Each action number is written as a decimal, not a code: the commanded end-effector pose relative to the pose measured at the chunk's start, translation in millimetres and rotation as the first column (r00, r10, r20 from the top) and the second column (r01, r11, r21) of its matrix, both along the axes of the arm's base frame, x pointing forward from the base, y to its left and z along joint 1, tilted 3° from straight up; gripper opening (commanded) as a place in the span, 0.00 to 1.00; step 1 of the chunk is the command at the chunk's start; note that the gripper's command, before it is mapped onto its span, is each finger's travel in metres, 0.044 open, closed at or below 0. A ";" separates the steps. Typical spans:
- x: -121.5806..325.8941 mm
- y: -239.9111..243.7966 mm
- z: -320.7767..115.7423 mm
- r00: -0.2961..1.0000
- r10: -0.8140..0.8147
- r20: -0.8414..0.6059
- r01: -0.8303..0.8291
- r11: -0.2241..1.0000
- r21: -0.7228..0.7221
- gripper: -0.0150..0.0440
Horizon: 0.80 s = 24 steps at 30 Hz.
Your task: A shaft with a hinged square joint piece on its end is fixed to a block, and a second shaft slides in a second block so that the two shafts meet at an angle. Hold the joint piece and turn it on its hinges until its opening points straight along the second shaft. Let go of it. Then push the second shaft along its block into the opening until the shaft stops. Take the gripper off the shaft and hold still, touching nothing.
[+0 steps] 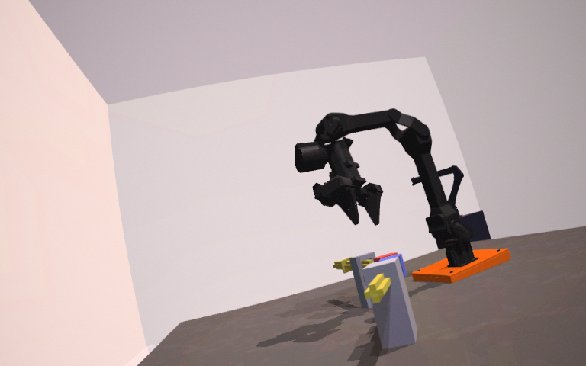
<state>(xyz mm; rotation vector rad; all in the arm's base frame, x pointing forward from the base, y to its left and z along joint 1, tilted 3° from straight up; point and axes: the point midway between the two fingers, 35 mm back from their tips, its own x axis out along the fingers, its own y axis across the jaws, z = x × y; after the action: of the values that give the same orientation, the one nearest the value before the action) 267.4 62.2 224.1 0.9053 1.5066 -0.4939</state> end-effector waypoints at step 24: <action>-2.4 -50.2 -26.8 0.773 -0.557 -0.303 0.627 0.746 0.227 1.00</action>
<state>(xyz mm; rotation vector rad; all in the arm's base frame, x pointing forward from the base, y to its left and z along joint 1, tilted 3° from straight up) 265.2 11.8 195.6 1.6352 1.5021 -0.8548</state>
